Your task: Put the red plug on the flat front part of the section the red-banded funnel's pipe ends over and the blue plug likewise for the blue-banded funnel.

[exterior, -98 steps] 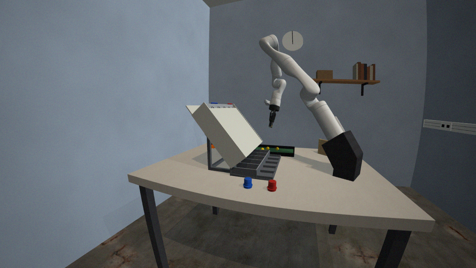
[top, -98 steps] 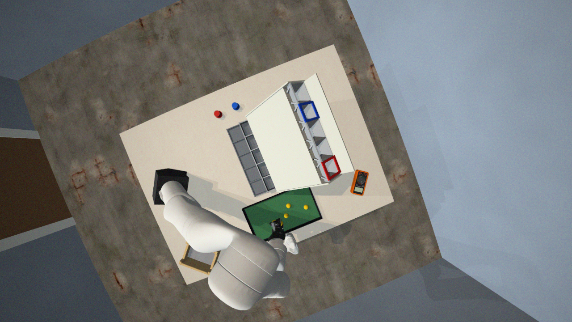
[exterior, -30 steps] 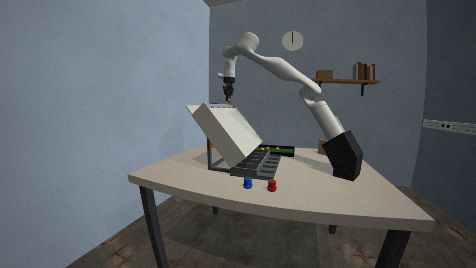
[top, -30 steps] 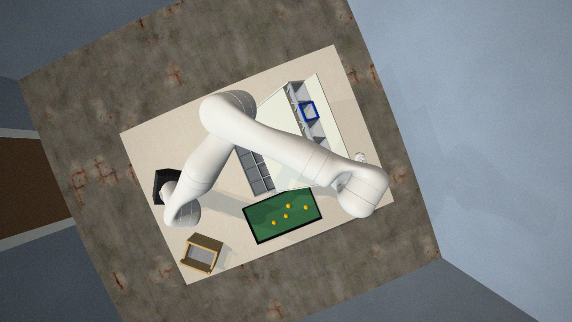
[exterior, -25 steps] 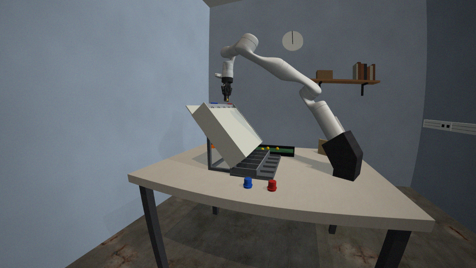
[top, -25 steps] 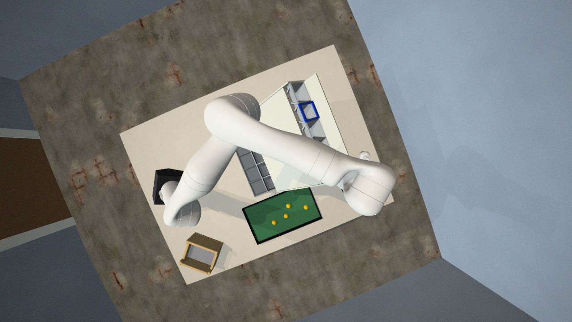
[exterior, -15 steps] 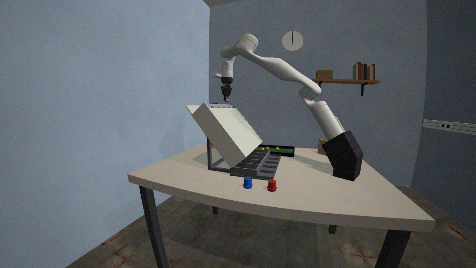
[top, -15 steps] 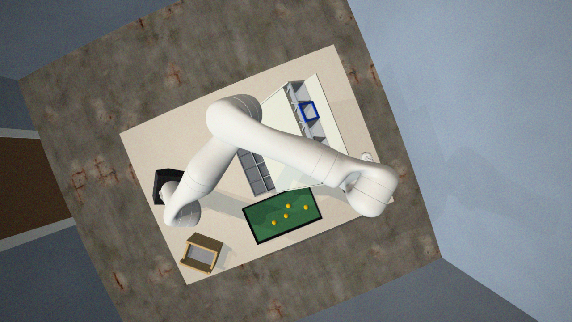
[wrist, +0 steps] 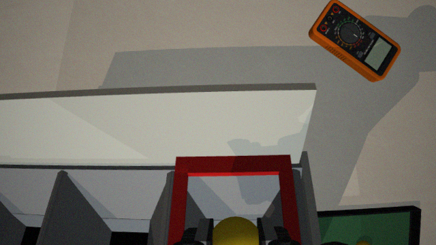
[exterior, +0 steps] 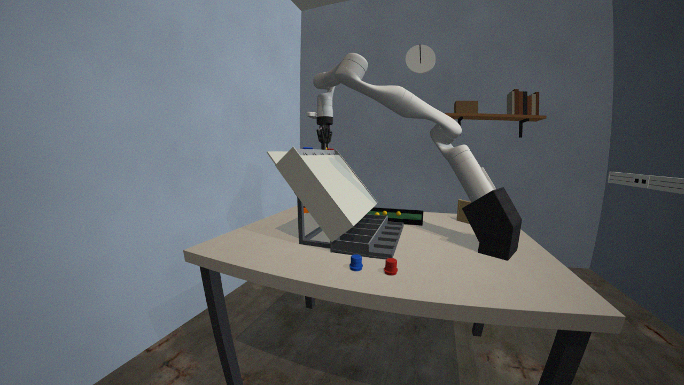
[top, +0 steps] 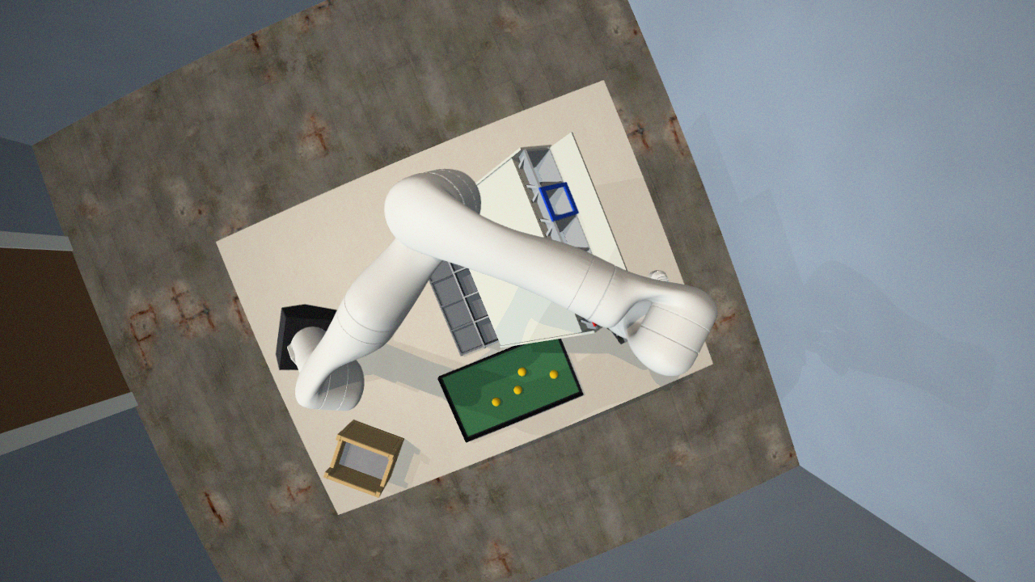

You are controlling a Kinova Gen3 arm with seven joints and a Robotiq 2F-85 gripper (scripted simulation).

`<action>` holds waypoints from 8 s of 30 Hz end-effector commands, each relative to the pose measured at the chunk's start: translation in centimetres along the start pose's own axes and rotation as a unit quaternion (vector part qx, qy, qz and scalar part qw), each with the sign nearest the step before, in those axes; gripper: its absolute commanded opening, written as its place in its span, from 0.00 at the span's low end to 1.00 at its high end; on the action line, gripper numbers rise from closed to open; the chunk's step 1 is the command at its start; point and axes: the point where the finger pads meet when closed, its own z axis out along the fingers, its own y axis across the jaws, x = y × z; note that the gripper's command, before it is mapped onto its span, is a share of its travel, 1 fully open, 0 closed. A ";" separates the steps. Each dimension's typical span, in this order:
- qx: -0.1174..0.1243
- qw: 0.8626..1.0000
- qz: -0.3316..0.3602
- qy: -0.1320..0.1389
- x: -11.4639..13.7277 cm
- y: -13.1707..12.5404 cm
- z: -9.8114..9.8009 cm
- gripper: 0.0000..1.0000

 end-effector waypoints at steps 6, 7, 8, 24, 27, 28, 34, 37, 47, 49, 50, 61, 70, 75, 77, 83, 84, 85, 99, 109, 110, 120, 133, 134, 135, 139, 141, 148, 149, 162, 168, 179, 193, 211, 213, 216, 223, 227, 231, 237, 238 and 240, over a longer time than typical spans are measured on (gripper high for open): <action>0.000 1.000 0.000 0.000 0.0 0.0 0.0 1.00; 0.000 1.000 0.000 0.000 0.0 0.0 0.0 1.00; 0.000 1.000 0.000 0.000 0.0 0.0 0.0 1.00; -0.001 1.000 0.000 0.000 0.0 0.1 0.0 1.00; -0.001 1.000 0.000 0.000 0.0 0.1 0.0 1.00; -0.001 1.000 0.000 0.000 0.0 0.1 0.0 1.00; -0.001 1.000 0.000 0.000 0.0 0.1 0.0 1.00; -0.001 1.000 0.000 0.000 0.0 0.1 0.0 1.00; -0.001 1.000 0.000 0.000 0.0 0.1 0.0 1.00; -0.001 1.000 0.000 0.000 0.0 0.1 0.0 1.00; -0.001 1.000 0.000 0.000 0.0 0.1 0.0 1.00; -0.001 1.000 0.000 0.000 0.0 0.1 0.0 1.00; -0.001 1.000 0.000 0.000 0.0 0.1 0.0 1.00; -0.001 1.000 0.000 0.000 0.0 0.1 0.0 1.00; -0.001 1.000 0.000 0.000 0.0 0.1 0.0 1.00; -0.001 1.000 0.000 0.000 0.0 0.1 0.0 1.00; -0.001 1.000 0.000 0.000 0.0 0.1 0.0 1.00; -0.001 1.000 0.000 0.000 0.0 0.1 0.0 1.00; -0.001 1.000 0.000 0.000 0.0 0.1 0.0 1.00; -0.001 1.000 0.000 0.000 0.1 0.1 -2.9 1.00; -0.001 1.000 0.000 0.000 0.1 0.1 -2.9 1.00; -0.001 1.000 0.000 0.000 0.1 0.1 -2.9 1.00; -0.003 1.000 0.002 0.000 -14.8 0.0 -2.8 1.00; -0.003 1.000 0.002 0.000 -14.8 0.0 -2.8 1.00; -0.003 1.000 0.002 0.000 -14.8 0.0 -2.8 1.00; -0.003 1.000 0.002 0.000 -14.8 0.0 -2.8 1.00; -0.001 1.000 0.015 -0.003 -16.8 0.1 -2.8 1.00; -0.001 1.000 0.015 -0.003 -16.8 0.1 -2.8 1.00; -0.001 1.000 0.015 -0.003 -16.8 0.1 -2.8 1.00; 0.002 1.000 0.020 0.000 -22.4 -6.4 0.9 1.00; 0.002 1.000 0.020 0.000 -25.7 -10.3 3.1 1.00; 0.006 1.000 0.028 0.000 -29.8 -14.9 5.7 1.00; -0.003 1.000 0.002 -0.002 -29.8 -14.9 5.7 1.00; -0.002 1.000 0.011 -0.005 -30.1 -14.9 5.7 1.00; -0.002 1.000 0.011 -0.005 -30.1 -14.9 5.7 1.00; -0.002 1.000 0.011 -0.005 -30.1 -14.9 5.7 1.00; -0.002 1.000 0.011 -0.005 -30.1 -14.9 5.7 1.00; -0.002 1.000 0.011 -0.005 -30.1 -14.9 5.7 1.00; -0.002 1.000 0.011 -0.005 -30.1 -14.9 5.7 1.00; -0.002 1.000 0.011 -0.005 -30.1 -14.9 5.7 1.00; -0.002 1.000 0.011 -0.005 -30.1 -14.9 5.7 1.00; -0.002 1.000 0.011 -0.005 -30.1 -14.9 5.7 1.00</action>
